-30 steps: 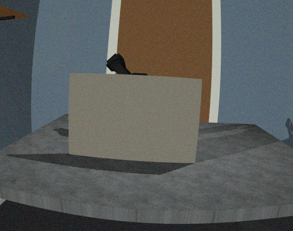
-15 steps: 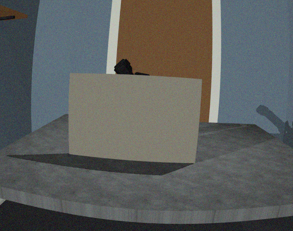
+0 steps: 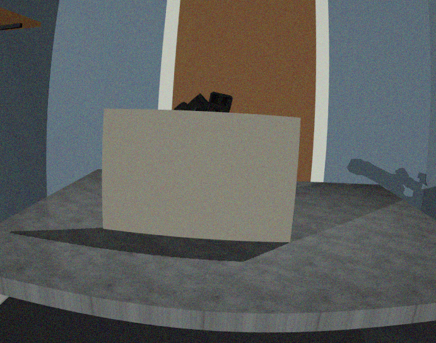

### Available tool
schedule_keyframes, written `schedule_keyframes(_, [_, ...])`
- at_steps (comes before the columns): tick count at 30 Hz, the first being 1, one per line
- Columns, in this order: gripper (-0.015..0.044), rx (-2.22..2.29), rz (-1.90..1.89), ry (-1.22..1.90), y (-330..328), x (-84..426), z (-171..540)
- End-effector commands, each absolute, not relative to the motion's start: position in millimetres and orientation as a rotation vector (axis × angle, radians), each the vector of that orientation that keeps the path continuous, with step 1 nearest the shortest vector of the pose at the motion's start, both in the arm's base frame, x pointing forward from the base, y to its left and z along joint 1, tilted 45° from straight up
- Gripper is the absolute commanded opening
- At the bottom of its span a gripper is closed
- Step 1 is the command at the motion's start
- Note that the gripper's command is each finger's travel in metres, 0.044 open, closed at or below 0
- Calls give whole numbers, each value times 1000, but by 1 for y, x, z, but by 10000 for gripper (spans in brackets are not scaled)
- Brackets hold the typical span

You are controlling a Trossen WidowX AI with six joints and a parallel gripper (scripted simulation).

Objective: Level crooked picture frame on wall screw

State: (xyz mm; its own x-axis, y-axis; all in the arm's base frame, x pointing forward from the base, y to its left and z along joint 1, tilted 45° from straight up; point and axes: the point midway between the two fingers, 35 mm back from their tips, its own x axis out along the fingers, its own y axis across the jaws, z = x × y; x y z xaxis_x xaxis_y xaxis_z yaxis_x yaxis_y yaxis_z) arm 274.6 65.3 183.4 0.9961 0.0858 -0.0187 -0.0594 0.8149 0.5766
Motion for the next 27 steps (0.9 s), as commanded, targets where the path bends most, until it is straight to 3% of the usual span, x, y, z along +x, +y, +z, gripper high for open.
schedule_keyframes(1, [260,607,67,43,74,266,190])
schedule_keyframes(27, [260,607,67,43,74,266,190])
